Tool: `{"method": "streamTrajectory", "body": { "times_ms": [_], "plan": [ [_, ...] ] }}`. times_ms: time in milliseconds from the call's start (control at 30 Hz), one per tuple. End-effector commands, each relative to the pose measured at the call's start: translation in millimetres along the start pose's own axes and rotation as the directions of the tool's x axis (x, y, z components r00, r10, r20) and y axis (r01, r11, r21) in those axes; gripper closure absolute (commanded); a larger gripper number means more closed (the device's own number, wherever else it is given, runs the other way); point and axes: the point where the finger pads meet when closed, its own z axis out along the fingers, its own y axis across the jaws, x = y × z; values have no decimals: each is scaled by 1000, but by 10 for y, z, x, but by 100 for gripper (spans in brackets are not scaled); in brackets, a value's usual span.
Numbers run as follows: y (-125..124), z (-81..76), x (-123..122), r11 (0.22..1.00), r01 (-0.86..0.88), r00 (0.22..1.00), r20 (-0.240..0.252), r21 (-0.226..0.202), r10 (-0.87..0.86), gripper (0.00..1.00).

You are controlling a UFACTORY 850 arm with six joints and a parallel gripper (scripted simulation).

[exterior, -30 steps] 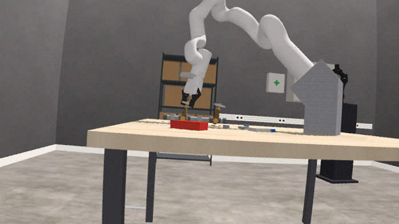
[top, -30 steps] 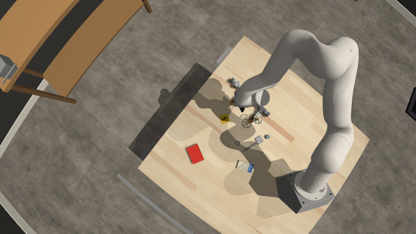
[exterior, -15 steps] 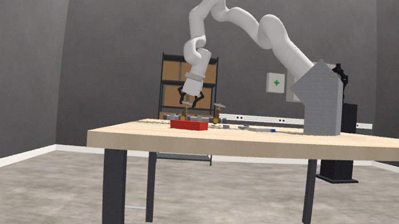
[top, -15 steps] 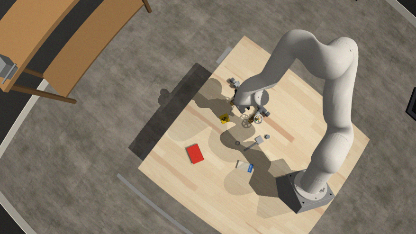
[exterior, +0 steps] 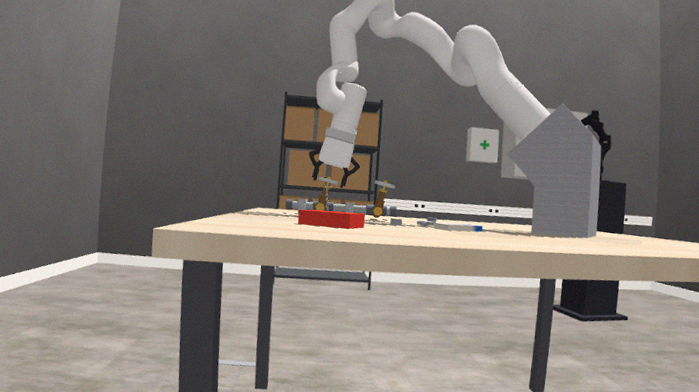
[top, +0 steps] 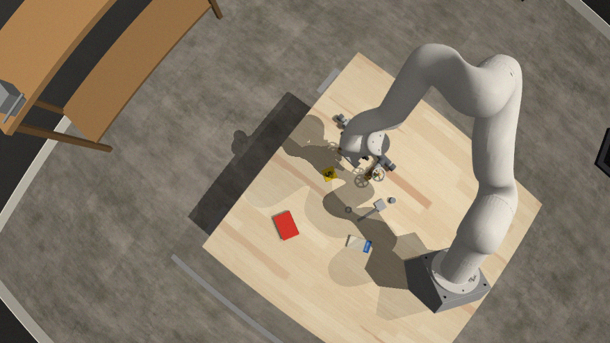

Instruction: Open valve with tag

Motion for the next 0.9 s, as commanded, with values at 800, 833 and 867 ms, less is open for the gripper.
{"method": "streamTrajectory", "body": {
  "times_ms": [800, 833, 867],
  "plan": [
    [15, -2, -7, 1000, -12, 1000, 3, -2, 12, 0],
    [15, -2, -7, 1000, -12, 1000, 3, -2, 12, 0],
    [15, -2, -7, 1000, -20, 1000, 3, -2, 20, 0]
  ]
}}
